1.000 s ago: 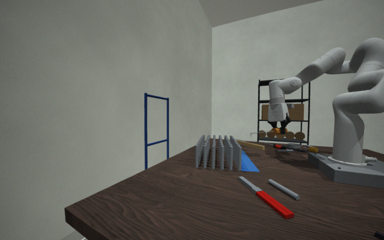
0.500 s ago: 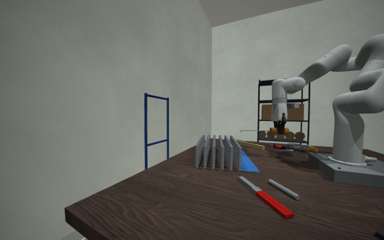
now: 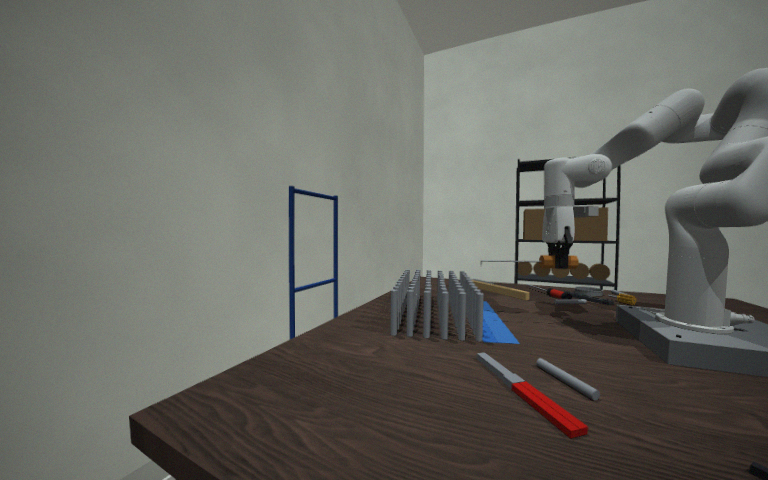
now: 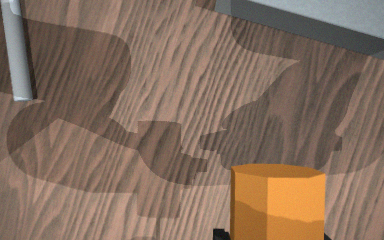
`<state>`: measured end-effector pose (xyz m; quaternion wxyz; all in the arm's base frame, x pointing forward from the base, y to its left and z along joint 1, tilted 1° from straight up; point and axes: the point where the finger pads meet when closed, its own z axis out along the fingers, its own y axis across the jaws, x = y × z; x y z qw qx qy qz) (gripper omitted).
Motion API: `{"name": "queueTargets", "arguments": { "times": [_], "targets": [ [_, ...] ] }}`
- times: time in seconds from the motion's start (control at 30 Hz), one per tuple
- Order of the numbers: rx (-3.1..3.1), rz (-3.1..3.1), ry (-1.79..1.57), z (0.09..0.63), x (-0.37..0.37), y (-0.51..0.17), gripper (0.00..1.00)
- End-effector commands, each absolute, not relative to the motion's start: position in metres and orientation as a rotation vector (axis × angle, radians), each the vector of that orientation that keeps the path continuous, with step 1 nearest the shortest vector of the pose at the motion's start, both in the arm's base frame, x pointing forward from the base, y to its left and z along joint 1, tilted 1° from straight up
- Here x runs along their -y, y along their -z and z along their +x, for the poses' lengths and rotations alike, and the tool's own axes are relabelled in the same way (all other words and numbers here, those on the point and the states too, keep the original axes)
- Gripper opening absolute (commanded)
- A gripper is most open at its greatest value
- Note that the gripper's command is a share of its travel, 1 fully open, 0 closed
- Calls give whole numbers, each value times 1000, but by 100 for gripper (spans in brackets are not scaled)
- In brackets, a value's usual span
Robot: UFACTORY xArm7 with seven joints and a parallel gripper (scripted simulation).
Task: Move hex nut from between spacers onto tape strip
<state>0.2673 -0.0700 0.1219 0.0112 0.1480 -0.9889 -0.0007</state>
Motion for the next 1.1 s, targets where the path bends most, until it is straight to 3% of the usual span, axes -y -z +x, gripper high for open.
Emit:
{"name": "queueTargets", "arguments": {
  "times": [0.0, 1.07],
  "targets": [
    [3088, 462, 1, 268, 70, -123, 0],
    [3093, 462, 6, 269, 69, -47, 0]
  ]
}}
